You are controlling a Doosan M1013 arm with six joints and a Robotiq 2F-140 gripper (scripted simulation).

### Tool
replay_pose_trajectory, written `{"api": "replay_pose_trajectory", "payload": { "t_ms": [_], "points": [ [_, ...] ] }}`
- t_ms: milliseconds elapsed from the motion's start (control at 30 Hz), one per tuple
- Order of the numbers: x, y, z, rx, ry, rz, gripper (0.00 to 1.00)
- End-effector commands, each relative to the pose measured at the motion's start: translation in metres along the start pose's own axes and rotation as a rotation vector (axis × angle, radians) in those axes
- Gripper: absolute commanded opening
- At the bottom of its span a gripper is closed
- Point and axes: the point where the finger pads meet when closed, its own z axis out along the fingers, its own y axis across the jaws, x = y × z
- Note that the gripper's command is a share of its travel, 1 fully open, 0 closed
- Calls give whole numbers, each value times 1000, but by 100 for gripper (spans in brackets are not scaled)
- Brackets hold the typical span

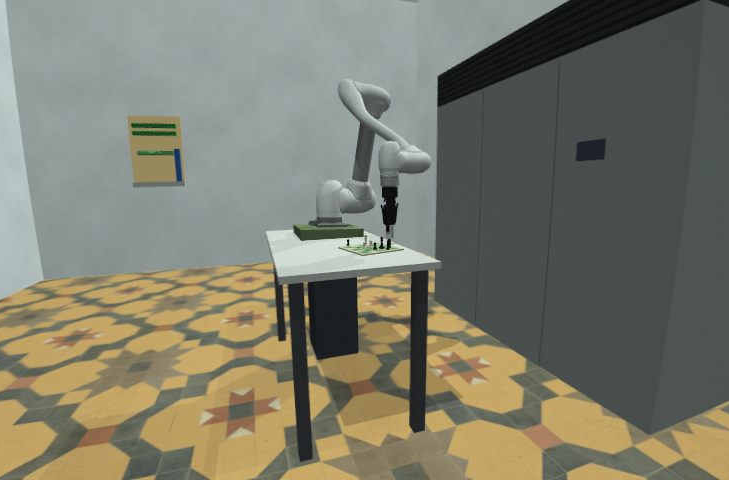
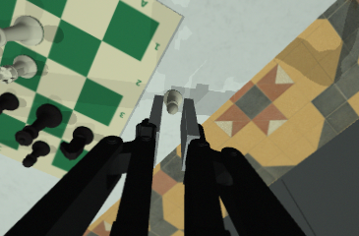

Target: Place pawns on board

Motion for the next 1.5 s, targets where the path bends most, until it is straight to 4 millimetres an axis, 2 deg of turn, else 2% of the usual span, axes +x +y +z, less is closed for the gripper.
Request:
{"api": "replay_pose_trajectory", "payload": {
  "t_ms": [0, 467, 1467],
  "points": [
    [0, 0, 2, 0, 0, 0, 20],
    [0, 0, 25, 0, 0, 0, 20],
    [0, 0, 26, 0, 0, 0, 20]
  ]
}}
